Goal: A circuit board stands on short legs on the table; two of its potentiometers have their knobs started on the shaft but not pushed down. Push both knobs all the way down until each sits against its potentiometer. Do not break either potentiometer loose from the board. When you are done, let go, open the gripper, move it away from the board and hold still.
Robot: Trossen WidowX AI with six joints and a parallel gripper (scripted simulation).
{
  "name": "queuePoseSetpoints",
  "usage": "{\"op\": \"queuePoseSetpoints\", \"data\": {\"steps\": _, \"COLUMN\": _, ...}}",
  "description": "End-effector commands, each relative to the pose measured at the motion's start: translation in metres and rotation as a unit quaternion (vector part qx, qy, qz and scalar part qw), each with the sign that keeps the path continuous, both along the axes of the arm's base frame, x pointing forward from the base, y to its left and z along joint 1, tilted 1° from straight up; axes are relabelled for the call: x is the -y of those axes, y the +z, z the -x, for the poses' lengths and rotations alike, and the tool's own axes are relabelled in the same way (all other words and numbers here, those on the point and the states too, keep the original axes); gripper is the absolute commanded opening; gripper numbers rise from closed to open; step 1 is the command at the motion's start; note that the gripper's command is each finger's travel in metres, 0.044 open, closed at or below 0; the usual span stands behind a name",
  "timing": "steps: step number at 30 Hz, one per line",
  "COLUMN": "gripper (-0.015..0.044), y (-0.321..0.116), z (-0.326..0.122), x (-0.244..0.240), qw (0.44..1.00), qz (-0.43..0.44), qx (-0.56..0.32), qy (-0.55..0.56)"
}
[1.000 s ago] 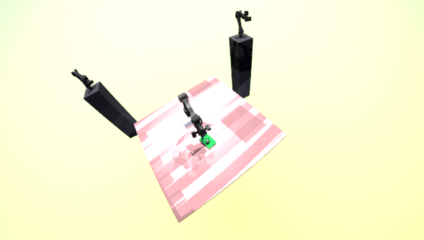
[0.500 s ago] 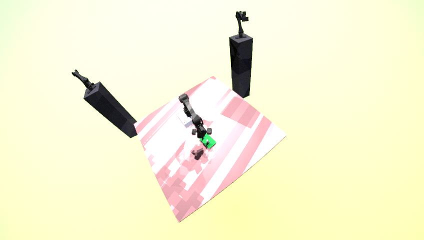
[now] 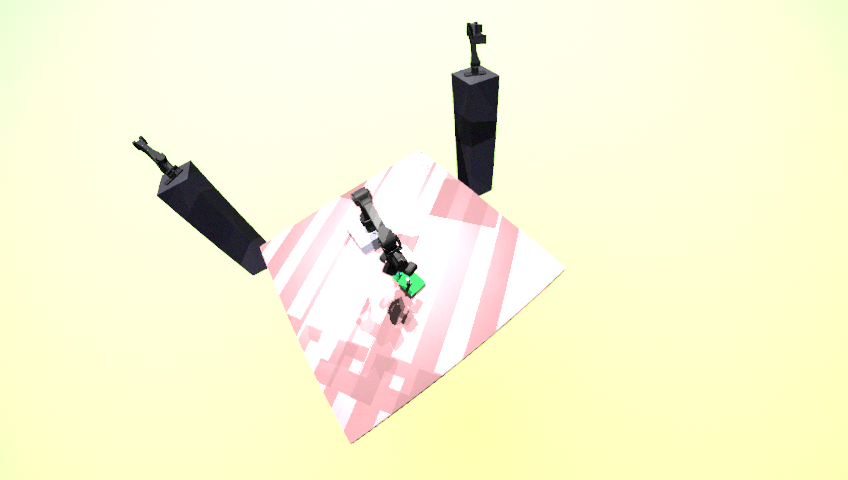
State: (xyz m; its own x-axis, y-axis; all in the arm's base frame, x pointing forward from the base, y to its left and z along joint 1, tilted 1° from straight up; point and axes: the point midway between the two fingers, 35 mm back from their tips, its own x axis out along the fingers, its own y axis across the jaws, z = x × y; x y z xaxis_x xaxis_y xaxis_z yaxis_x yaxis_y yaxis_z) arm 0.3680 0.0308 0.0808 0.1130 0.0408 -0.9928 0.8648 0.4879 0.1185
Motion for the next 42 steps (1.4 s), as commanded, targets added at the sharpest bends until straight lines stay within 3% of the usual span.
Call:
{"op": "queuePoseSetpoints", "data": {"steps": 1, "gripper": 0.0000, "y": 0.000, "z": -0.003, "x": 0.000, "qw": 0.997, "qz": -0.006, "qx": -0.008, "qy": -0.080}}
{"op": "queuePoseSetpoints", "data": {"steps": 21, "gripper": 0.0000, "y": 0.004, "z": -0.015, "x": -0.004, "qw": 0.910, "qz": -0.035, "qx": -0.028, "qy": -0.412}}
{"op": "queuePoseSetpoints", "data": {"steps": 42, "gripper": 0.0000, "y": 0.009, "z": -0.027, "x": -0.008, "qw": 0.704, "qz": -0.055, "qx": -0.040, "qy": -0.707}}
